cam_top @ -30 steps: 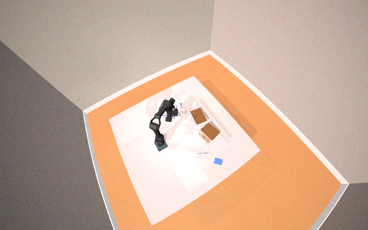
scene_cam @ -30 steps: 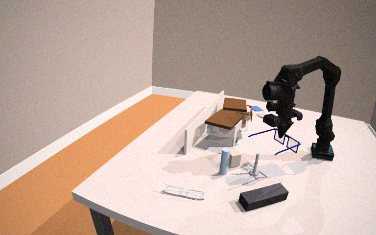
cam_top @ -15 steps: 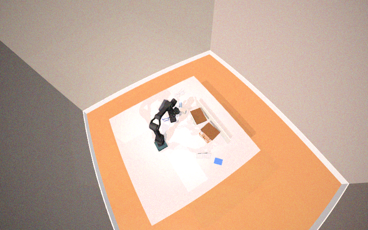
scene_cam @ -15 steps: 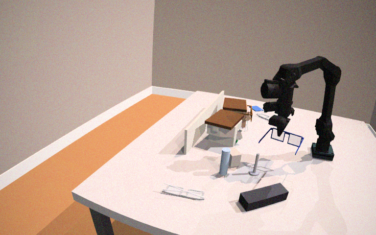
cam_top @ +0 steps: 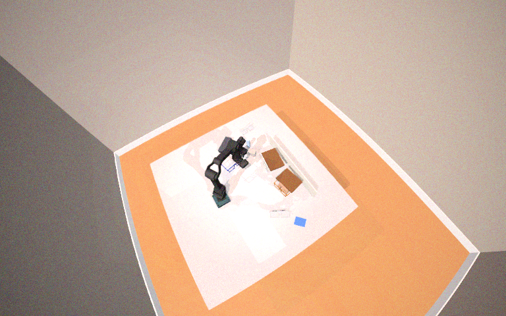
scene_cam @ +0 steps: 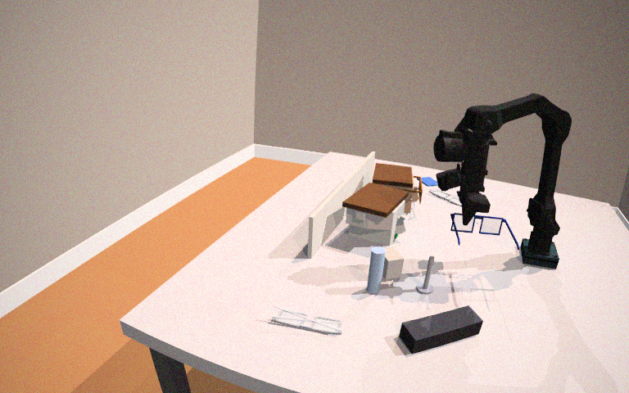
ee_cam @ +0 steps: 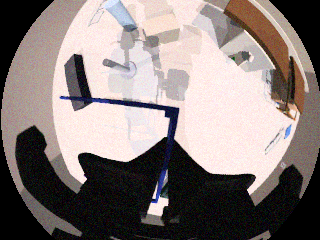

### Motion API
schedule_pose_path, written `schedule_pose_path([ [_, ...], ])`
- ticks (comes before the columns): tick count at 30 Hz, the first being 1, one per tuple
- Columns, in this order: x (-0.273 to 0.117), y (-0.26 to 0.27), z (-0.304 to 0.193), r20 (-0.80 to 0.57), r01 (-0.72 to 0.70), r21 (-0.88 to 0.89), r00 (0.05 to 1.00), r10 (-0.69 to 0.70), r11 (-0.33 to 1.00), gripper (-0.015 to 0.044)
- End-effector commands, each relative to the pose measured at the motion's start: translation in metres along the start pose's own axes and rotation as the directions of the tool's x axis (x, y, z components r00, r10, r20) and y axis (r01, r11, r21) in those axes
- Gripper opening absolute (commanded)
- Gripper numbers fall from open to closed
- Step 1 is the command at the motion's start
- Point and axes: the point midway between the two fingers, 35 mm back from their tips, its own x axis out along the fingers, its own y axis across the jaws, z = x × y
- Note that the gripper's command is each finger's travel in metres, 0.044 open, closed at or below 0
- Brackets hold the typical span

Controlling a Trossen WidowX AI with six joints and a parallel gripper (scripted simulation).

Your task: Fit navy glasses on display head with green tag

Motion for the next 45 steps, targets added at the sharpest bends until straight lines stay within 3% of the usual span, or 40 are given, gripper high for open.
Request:
schedule_pose_path([
  [1, 0.001, -0.004, -0.002, -0.008, -0.004, -0.104, 1.000, 0.004, 0.995, 0.0000],
  [11, 0.001, -0.014, -0.001, -0.008, -0.006, -0.402, 1.000, 0.003, 0.916, 0.0000],
  [21, 0.001, -0.025, 0.000, -0.008, -0.007, -0.663, 1.000, 0.002, 0.749, 0.0000],
  [33, 0.001, -0.037, 0.000, -0.007, -0.007, -0.890, 1.000, 0.001, 0.457, 0.0000],
  [45, 0.001, -0.049, -0.001, -0.007, -0.007, -0.995, 1.000, 0.000, 0.102, 0.0000],
])
